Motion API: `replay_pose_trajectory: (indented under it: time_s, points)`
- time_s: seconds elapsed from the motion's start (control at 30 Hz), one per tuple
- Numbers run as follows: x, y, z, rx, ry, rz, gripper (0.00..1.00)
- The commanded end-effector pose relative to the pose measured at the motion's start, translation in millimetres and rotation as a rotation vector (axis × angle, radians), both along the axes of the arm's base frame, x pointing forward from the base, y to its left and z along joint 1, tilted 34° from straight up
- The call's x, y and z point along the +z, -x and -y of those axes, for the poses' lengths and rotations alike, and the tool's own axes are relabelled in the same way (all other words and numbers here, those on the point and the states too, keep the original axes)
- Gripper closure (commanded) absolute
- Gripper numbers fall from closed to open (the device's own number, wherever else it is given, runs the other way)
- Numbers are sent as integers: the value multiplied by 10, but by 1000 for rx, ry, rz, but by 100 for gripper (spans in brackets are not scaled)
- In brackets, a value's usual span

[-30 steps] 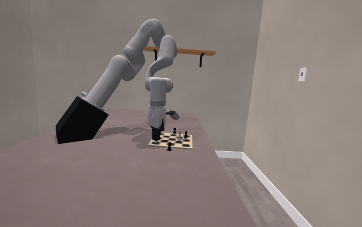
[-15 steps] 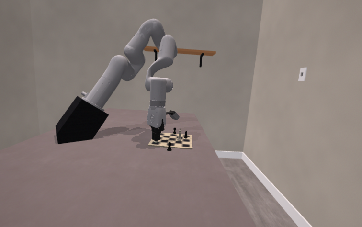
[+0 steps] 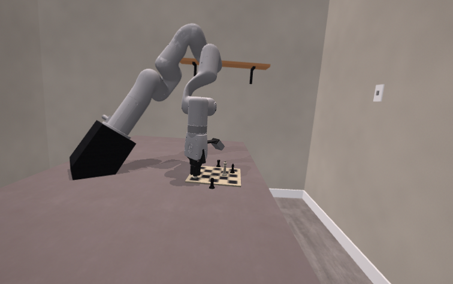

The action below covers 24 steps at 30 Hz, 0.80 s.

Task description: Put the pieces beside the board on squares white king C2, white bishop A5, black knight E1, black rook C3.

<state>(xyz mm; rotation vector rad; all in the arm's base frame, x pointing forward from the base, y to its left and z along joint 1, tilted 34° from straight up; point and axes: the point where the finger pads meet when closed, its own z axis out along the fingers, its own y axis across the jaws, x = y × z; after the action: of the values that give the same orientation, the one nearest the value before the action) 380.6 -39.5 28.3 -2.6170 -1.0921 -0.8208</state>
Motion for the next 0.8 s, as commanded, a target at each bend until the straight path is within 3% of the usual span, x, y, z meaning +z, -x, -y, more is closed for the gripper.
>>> replay_pose_trajectory:
  time_s: [0.0,0.77]
  points:
    - [6,-6,5,-1,1,2,100]
    - [-26,-22,-9,-1,1,2,100]
